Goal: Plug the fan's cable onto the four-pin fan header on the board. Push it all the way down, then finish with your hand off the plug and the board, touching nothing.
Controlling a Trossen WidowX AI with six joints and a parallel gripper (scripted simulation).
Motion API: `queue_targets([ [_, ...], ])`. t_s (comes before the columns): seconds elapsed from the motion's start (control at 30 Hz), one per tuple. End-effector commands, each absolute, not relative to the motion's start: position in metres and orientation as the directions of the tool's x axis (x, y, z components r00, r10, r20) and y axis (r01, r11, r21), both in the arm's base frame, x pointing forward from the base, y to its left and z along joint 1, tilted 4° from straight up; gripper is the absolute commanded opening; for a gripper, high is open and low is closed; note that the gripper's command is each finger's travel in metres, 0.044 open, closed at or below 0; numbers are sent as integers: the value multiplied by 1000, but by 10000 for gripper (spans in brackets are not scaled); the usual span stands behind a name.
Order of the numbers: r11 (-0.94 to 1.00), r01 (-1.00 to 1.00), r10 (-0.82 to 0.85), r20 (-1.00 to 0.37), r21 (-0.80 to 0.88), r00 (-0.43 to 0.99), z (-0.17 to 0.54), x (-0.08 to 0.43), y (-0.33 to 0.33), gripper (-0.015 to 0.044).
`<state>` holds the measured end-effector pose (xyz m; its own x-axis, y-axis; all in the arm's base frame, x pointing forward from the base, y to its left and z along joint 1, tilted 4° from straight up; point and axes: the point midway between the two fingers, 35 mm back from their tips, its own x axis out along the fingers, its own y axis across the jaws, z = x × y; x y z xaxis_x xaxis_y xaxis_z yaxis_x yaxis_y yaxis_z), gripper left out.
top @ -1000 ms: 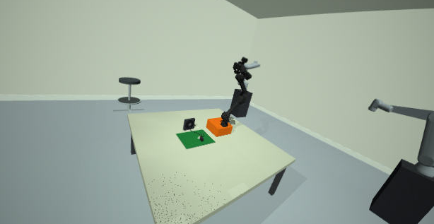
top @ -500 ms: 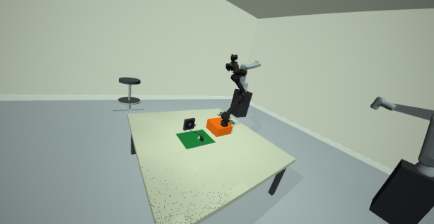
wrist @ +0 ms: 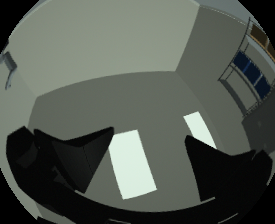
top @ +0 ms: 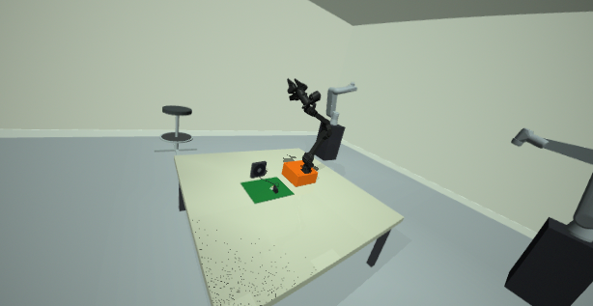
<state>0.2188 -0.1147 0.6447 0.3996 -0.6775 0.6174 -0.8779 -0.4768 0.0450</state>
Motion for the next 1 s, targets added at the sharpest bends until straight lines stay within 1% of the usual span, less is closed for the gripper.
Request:
queue_targets([
  [0.0,-487,-831,-624,558,270,547,615,273,-108,440],
  [0.13,-486,-715,-558,451,502,696,575,324,-98,440],
  [0.27,-476,-559,-492,321,679,809,532,365,-88,440],
  [0.4,-455,-349,-414,152,819,897,478,400,-75,440],
  [0.5,-432,-171,-351,10,886,937,434,420,-64,440],
  [0.63,-389,77,-262,-190,918,946,373,437,-49,440],
  [0.73,-348,265,-191,-344,899,919,325,442,-36,440],
  [0.83,-298,448,-116,-498,843,859,277,439,-23,440],
  [0.97,-221,666,-13,-685,712,728,215,424,-5,440],
])
